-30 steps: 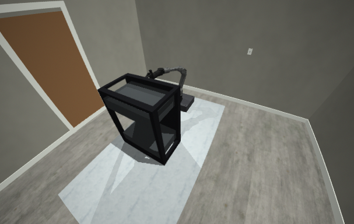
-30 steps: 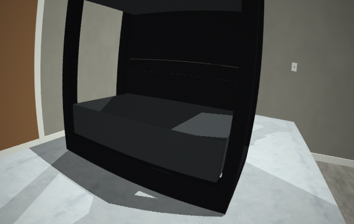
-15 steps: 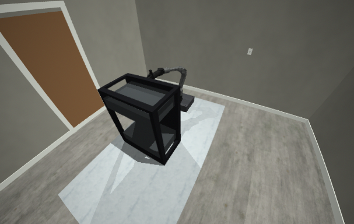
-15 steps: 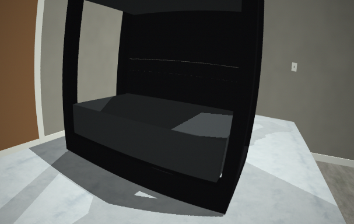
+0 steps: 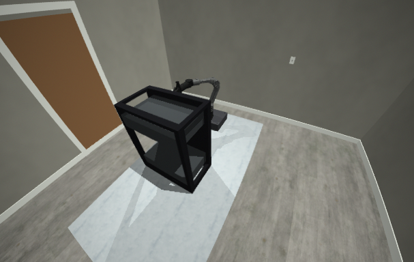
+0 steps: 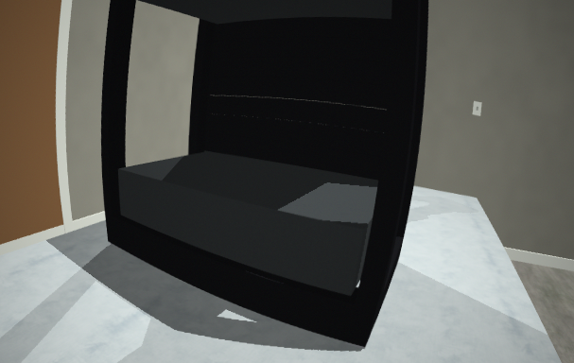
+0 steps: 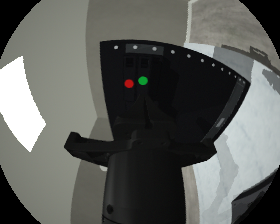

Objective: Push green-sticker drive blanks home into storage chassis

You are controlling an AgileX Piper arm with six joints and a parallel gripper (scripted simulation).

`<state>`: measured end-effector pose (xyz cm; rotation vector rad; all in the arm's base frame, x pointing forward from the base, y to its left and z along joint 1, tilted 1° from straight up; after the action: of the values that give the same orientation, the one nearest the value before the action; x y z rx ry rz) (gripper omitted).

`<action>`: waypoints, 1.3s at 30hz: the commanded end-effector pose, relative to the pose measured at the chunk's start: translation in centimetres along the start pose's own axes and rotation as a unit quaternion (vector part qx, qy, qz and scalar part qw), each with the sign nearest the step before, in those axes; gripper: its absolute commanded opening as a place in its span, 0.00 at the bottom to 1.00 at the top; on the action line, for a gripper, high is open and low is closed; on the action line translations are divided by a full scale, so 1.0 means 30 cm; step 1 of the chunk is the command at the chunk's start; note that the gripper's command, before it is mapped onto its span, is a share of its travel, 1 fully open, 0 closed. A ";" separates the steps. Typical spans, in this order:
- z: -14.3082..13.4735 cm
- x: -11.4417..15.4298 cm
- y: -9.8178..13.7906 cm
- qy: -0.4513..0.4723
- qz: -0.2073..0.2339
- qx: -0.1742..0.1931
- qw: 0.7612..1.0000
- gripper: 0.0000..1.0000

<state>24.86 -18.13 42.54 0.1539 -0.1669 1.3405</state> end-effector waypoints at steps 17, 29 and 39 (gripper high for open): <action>0.000 -0.003 -0.207 0.001 0.001 -0.002 1.000 0.00; 0.000 -0.003 -0.208 0.001 0.001 -0.002 1.000 0.00; 0.003 -0.003 -0.205 0.001 0.001 -0.002 1.000 0.00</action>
<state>30.91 -19.66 42.33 0.1549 -0.1671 1.3404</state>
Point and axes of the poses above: the point where the finger pads meet when closed, its own y axis back along the fingers, its own z axis across the jaws, x = y × z, the point moved 9 cm from there along y, back along the fingers, and after that the axes turned 12 degrees about -y, right-handed, at the moved point
